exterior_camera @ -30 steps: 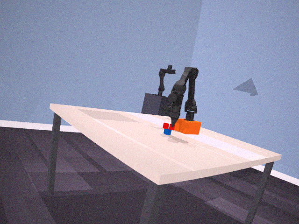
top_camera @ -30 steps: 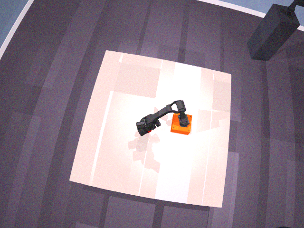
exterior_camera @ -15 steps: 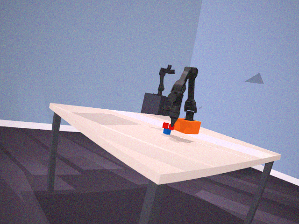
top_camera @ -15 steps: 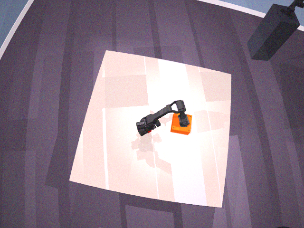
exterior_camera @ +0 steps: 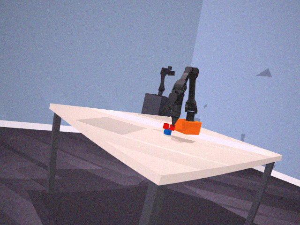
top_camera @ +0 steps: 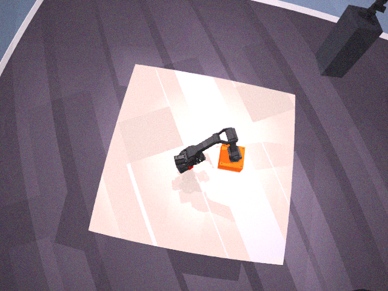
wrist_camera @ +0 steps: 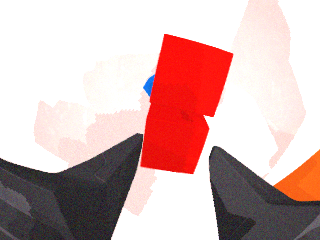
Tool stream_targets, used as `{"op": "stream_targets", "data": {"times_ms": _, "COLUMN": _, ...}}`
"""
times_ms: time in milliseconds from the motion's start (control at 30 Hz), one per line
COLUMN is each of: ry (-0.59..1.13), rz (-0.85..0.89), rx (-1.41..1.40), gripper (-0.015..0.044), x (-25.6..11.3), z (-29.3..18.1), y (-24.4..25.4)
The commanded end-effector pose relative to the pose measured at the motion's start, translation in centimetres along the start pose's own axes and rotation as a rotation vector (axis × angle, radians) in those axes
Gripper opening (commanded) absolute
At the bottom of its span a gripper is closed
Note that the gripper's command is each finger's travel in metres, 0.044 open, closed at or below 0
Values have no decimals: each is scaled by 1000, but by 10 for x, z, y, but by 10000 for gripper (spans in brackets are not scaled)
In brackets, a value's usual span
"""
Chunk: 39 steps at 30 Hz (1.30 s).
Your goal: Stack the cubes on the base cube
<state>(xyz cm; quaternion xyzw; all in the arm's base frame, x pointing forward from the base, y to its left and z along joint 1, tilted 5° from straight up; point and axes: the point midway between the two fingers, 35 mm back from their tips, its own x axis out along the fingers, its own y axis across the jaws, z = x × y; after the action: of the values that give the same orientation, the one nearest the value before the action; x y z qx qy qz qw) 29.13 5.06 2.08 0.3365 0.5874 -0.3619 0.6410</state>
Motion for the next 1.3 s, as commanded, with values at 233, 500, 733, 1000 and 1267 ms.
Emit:
{"op": "stream_targets", "data": {"times_ms": 233, "ry": -4, "rz": 13, "rx": 4, "gripper": 205, "x": -15, "z": 1, "y": 3}}
{"op": "stream_targets", "data": {"times_ms": 500, "ry": -4, "rz": 13, "rx": 4, "gripper": 205, "x": -22, "z": 1, "y": 3}}
{"op": "stream_targets", "data": {"times_ms": 733, "ry": -4, "rz": 13, "rx": 4, "gripper": 205, "x": -28, "z": 1, "y": 3}}
{"op": "stream_targets", "data": {"times_ms": 1000, "ry": -4, "rz": 13, "rx": 4, "gripper": 205, "x": -35, "z": 1, "y": 3}}
{"op": "stream_targets", "data": {"times_ms": 1267, "ry": -4, "rz": 13, "rx": 4, "gripper": 205, "x": -43, "z": 1, "y": 3}}
